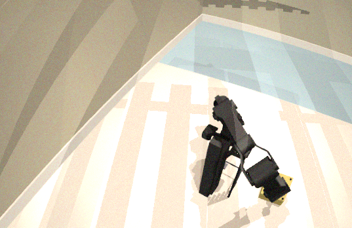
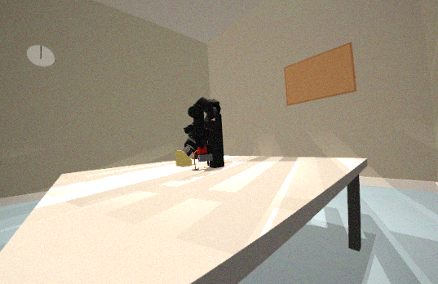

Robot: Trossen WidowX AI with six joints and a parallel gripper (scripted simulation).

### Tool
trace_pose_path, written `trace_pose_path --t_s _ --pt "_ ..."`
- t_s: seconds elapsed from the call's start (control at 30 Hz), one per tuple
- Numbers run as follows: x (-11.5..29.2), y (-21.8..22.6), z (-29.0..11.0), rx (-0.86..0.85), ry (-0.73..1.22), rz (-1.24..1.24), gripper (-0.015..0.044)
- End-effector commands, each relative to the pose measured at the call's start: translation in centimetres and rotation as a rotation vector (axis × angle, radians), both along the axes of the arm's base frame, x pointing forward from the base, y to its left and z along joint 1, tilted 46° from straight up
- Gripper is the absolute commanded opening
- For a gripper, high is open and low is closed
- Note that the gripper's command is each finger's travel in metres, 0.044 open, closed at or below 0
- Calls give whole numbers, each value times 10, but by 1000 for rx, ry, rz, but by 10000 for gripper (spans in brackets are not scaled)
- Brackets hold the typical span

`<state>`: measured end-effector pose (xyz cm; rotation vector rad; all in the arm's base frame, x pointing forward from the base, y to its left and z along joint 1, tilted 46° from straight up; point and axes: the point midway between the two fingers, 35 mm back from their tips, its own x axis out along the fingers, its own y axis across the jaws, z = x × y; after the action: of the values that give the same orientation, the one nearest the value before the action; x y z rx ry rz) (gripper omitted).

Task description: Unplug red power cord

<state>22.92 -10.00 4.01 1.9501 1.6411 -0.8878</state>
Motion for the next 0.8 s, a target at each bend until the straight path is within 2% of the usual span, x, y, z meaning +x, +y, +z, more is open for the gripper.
trace_pose_path --t_s 0.0,0.07,0.17,0.47,0.5,0.77 --pt "-1 4 -2 9 6 -9 160" --pt "-1 4 -2 9 6 -9 160" --pt "0 2 -1 1 1 0 81" --pt "0 2 -1 1 1 0 21" --pt "0 1 -1 1 1 0 0" --pt "-1 -6 -8 0 2 -1 0"
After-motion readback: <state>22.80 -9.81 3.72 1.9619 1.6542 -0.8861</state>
